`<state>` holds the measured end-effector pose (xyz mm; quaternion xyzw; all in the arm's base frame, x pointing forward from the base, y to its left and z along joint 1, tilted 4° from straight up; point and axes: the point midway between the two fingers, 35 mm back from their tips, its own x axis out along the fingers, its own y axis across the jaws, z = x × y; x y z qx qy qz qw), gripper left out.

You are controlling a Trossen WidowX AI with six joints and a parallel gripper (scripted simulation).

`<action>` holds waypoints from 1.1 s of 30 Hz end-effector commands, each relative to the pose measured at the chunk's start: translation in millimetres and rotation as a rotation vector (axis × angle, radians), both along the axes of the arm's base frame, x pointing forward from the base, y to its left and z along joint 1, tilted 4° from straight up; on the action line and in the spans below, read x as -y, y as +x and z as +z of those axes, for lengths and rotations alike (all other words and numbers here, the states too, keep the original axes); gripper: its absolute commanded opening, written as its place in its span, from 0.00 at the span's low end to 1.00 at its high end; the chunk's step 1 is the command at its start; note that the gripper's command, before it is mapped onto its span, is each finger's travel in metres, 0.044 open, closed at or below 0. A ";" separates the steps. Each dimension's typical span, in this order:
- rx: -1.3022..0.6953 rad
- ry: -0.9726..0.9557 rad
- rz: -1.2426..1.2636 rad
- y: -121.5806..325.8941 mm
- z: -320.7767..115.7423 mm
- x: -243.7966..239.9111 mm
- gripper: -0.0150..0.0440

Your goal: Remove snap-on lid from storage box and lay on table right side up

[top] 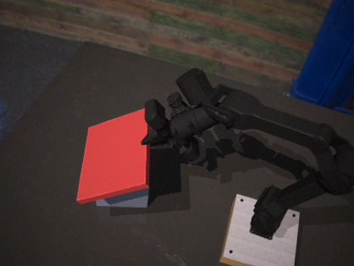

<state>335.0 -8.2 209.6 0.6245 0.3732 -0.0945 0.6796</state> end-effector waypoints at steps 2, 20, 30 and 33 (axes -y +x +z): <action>0.015 -0.002 -0.002 -4.3 4.8 -8.2 0.25; 0.014 0.001 -0.002 -20.4 6.6 -40.4 0.25; 0.014 0.003 -0.002 -29.3 7.7 -58.3 0.25; 0.014 0.004 -0.002 -32.0 8.0 -63.6 0.25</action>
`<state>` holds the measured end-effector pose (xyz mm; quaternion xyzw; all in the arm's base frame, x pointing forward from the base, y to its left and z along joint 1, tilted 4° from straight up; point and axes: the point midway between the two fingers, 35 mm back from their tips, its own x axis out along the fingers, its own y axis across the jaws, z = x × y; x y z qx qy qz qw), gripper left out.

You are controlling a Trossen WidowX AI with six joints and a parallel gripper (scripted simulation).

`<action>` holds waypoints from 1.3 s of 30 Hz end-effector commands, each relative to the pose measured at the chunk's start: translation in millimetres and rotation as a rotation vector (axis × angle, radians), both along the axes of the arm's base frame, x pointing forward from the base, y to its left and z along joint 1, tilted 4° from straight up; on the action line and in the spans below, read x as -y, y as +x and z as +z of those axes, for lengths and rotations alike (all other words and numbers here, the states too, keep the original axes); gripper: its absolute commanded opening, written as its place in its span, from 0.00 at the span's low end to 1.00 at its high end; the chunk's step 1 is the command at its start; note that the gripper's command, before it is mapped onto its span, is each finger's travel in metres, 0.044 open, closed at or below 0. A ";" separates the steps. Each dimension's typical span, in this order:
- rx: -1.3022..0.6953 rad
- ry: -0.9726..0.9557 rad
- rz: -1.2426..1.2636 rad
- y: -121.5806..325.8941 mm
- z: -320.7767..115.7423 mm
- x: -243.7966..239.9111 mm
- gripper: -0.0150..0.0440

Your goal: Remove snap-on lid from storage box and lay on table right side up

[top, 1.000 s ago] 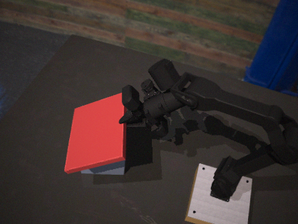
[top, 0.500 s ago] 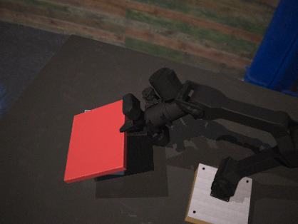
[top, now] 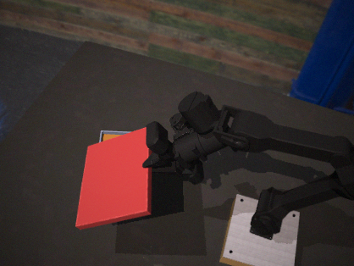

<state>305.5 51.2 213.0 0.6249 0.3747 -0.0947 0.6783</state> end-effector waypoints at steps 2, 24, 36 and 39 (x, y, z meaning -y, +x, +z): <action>0.016 0.002 -0.003 -4.3 4.8 -7.9 0.25; 0.015 0.006 -0.003 -24.0 7.4 -47.2 0.25; 0.014 0.008 -0.003 -34.7 8.9 -68.7 0.25; 0.014 0.009 -0.003 -37.4 9.3 -74.1 0.25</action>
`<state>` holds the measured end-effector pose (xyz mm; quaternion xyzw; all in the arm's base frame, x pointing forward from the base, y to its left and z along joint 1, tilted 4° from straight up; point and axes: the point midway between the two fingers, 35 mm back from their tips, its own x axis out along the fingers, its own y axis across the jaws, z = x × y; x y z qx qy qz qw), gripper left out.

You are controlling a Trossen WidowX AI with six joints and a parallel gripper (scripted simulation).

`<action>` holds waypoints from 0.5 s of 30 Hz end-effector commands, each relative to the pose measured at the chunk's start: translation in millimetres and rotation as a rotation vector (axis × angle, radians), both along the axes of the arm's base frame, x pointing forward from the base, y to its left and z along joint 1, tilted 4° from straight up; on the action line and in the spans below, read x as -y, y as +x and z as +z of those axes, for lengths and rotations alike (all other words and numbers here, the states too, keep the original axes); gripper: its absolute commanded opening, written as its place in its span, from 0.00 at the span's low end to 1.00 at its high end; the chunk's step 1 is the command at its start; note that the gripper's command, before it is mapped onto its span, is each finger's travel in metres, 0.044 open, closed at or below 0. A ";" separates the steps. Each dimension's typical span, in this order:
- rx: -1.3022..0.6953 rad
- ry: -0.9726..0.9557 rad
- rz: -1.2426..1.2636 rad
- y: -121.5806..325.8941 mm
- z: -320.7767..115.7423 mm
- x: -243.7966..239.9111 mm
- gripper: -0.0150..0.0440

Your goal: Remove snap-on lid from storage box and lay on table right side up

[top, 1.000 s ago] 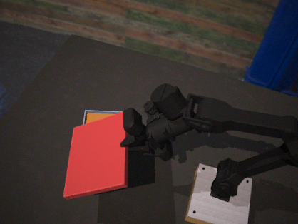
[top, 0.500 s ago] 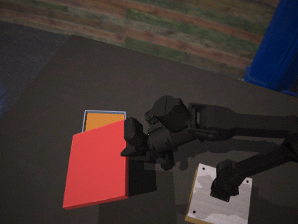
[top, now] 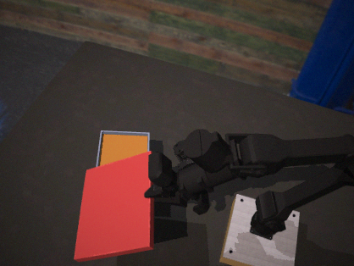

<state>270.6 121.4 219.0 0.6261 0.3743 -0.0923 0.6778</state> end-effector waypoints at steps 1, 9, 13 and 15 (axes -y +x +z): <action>0.010 0.005 -0.005 -3.4 3.4 -5.6 0.25; 0.010 0.007 -0.005 -10.6 4.4 -19.9 0.25; 0.009 0.008 -0.005 -14.2 5.0 -27.1 0.25; 0.009 0.008 -0.005 -16.0 5.2 -30.6 0.25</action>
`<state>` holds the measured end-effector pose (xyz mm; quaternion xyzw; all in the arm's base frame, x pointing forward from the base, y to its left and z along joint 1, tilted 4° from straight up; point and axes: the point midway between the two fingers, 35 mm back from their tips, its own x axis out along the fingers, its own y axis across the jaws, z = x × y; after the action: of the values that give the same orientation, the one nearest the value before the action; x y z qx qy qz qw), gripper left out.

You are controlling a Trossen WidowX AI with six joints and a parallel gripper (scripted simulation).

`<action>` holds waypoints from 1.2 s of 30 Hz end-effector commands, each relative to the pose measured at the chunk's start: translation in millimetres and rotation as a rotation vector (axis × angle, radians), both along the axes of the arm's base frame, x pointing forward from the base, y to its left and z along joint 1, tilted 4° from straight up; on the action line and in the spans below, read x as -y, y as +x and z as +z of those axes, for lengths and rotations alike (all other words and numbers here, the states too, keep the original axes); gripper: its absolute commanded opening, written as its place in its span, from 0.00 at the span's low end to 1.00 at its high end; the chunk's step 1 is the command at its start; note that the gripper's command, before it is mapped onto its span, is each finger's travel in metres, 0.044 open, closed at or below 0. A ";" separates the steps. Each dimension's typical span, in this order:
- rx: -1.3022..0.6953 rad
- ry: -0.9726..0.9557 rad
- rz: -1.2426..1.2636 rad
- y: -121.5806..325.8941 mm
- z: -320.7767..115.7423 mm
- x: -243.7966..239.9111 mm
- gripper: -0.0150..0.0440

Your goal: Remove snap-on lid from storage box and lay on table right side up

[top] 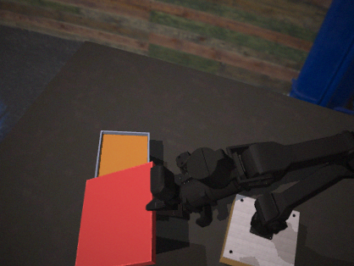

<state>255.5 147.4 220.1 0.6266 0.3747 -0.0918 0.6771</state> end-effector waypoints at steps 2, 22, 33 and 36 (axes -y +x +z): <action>0.009 0.006 -0.006 -2.7 4.4 -8.2 0.25; 0.007 0.010 -0.006 -20.7 7.1 -43.8 0.25; 0.006 0.012 -0.006 -30.5 8.6 -63.4 0.25; 0.006 0.012 -0.006 -33.2 9.1 -68.7 0.25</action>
<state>223.0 210.8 223.8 0.6270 0.3766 -0.0924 0.6757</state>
